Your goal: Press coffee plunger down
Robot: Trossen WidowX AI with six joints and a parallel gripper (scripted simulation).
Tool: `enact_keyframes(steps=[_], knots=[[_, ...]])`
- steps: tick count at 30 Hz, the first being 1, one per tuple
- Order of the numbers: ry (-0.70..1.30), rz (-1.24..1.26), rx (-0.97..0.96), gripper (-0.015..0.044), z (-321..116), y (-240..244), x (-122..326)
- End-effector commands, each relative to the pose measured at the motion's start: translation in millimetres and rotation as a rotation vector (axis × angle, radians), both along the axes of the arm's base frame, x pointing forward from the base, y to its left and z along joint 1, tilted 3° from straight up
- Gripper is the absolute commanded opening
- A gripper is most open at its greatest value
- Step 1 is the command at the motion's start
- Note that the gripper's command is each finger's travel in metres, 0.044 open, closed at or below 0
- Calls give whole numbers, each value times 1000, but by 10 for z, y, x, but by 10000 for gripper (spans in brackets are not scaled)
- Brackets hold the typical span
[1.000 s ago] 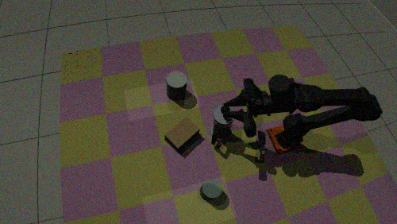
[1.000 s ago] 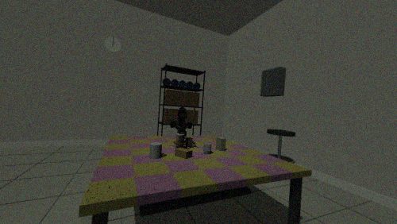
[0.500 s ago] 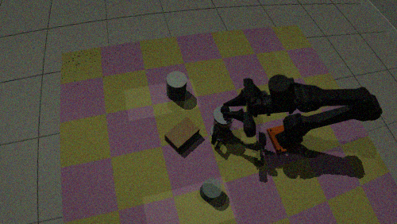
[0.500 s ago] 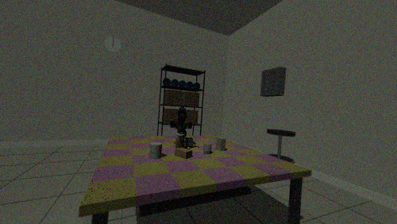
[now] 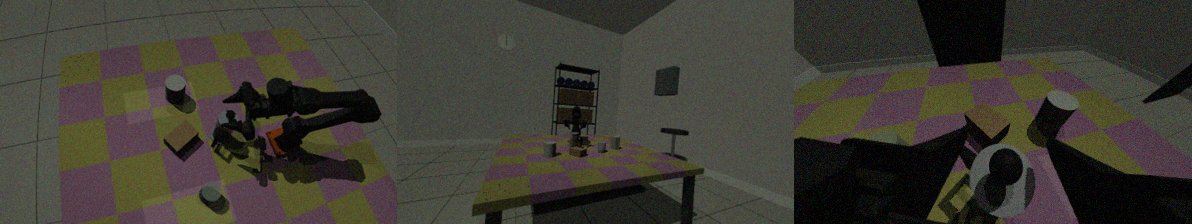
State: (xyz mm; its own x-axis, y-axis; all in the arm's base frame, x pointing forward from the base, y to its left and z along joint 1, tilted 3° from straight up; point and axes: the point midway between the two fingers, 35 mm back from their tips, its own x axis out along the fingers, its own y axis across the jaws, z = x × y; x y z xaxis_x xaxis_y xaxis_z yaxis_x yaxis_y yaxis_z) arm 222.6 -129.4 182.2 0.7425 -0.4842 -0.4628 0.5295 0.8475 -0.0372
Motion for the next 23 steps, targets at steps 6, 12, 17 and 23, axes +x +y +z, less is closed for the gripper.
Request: enact_keyframes(steps=[6,12,17,23], knots=[[11,-2,-1,440,422,70,-65],[19,-2,1,440,775,160,-185],[19,-2,1,440,767,160,-184],[19,-2,1,440,767,160,-184]])
